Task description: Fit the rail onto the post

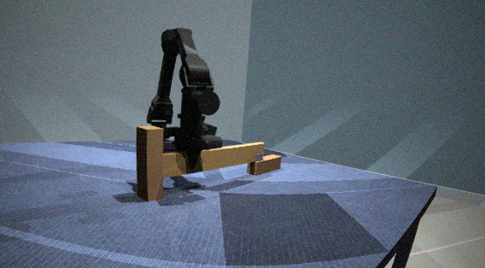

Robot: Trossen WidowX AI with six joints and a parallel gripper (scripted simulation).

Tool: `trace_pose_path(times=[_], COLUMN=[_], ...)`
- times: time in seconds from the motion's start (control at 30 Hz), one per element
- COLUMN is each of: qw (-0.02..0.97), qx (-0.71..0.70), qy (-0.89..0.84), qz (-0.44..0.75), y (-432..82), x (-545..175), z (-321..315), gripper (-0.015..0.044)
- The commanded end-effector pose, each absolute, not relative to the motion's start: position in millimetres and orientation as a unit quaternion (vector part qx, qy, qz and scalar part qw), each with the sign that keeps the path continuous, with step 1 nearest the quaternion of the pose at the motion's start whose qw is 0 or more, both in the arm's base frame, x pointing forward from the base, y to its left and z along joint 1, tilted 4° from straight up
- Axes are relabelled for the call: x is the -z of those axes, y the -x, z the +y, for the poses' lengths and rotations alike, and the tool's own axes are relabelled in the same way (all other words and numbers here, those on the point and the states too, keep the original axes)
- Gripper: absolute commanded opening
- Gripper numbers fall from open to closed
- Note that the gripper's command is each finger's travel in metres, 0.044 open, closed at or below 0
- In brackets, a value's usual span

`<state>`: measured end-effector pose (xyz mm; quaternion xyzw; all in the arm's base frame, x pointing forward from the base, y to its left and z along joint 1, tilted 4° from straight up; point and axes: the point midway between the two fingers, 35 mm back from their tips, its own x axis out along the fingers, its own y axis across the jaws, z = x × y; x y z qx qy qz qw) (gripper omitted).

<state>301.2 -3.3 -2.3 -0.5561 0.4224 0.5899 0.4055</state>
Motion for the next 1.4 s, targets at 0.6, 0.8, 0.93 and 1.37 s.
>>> trace_pose_path(times=[0.6,0.8,0.93,1.37], qw=[0.405,0.405,0.405,0.406], qx=[-0.587,-0.587,-0.587,-0.589], qy=[0.559,0.559,0.559,0.556], qz=[0.422,0.422,0.423,0.423], y=[-305.2,-305.8,-306.2,-304.3], x=[1.5,1.3,1.2,2.2], z=[-12.1,-13.8,-15.0,-12.5], gripper=[0.0,0.0,0.0,0.021])
